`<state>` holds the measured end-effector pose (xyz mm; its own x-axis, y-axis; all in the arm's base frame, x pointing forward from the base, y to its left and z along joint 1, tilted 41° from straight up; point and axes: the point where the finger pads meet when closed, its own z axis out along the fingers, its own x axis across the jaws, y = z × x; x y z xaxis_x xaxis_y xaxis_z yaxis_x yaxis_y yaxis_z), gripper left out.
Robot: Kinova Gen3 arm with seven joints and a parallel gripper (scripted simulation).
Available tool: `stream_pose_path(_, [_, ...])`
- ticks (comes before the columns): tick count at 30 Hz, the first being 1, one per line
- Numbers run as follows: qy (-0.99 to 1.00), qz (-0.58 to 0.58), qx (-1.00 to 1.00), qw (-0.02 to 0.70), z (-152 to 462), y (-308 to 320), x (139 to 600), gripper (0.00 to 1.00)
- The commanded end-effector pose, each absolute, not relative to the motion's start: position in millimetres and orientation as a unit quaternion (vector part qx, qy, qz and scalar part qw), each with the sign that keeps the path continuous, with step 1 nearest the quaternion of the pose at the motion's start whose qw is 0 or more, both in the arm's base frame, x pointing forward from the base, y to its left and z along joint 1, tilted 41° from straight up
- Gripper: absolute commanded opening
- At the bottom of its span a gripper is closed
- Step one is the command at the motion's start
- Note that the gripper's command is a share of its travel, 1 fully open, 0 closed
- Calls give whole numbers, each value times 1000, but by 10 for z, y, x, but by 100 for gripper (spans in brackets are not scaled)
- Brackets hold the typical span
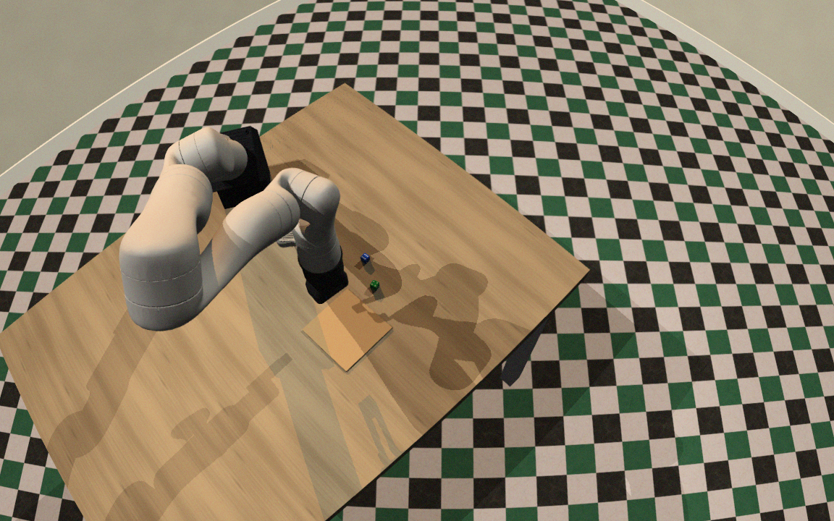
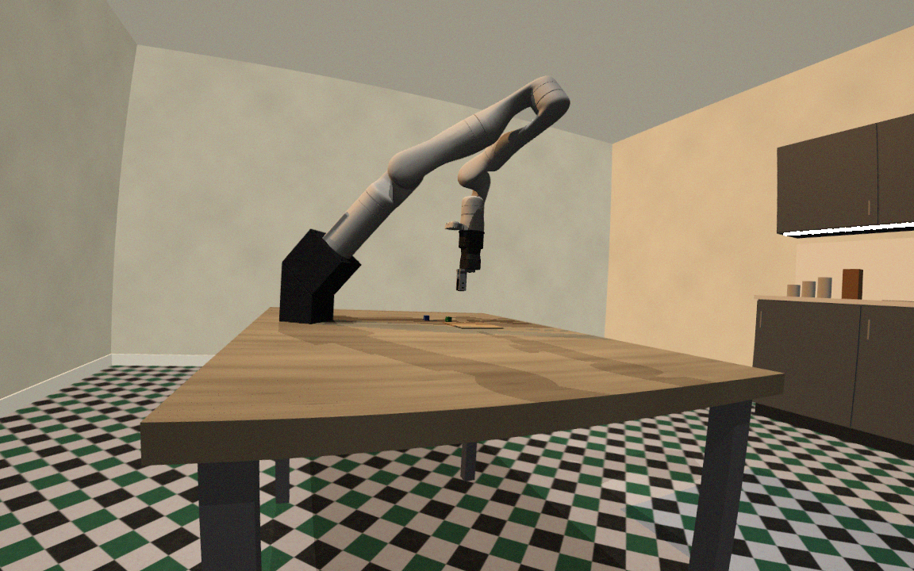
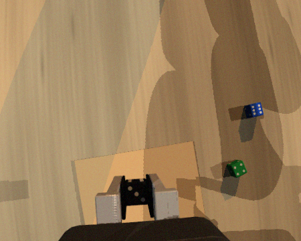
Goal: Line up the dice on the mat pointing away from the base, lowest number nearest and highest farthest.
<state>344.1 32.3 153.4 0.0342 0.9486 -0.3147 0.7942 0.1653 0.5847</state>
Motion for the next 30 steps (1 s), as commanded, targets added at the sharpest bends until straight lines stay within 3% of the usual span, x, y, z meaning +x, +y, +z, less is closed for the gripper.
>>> stream_pose_path(1, [689,116,633,333,1515,368,3429,34])
stream_pose_path(30, [687,117,635,333,1441,352,3484,34])
